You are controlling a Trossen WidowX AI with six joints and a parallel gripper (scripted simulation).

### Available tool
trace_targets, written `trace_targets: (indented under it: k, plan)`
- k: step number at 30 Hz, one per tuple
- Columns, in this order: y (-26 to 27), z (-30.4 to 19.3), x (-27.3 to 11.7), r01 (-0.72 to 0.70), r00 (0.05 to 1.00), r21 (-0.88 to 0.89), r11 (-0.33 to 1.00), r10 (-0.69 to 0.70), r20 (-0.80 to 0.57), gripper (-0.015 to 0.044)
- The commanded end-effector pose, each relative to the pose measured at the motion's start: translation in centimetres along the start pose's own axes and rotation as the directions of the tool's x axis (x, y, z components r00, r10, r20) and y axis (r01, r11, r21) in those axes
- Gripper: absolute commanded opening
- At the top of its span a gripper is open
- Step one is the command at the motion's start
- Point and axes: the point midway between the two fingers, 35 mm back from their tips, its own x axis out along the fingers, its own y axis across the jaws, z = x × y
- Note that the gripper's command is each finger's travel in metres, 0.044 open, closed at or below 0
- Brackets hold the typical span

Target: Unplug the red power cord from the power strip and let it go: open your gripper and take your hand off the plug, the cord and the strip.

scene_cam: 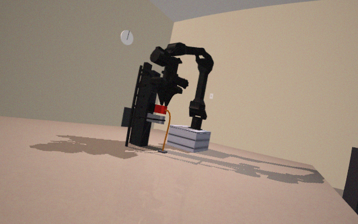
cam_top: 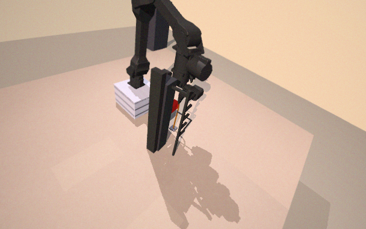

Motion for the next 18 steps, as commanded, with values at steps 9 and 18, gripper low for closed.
trace_targets:
  k: [9, 18]
  plan:
    - [0.0, -0.2, 1.2, 0.000, 1.000, -0.007, 1.000, 0.001, 0.006, 0.0160]
    - [-0.1, -0.3, 1.0, 0.004, 1.000, -0.001, 1.000, -0.004, -0.001, 0.0134]
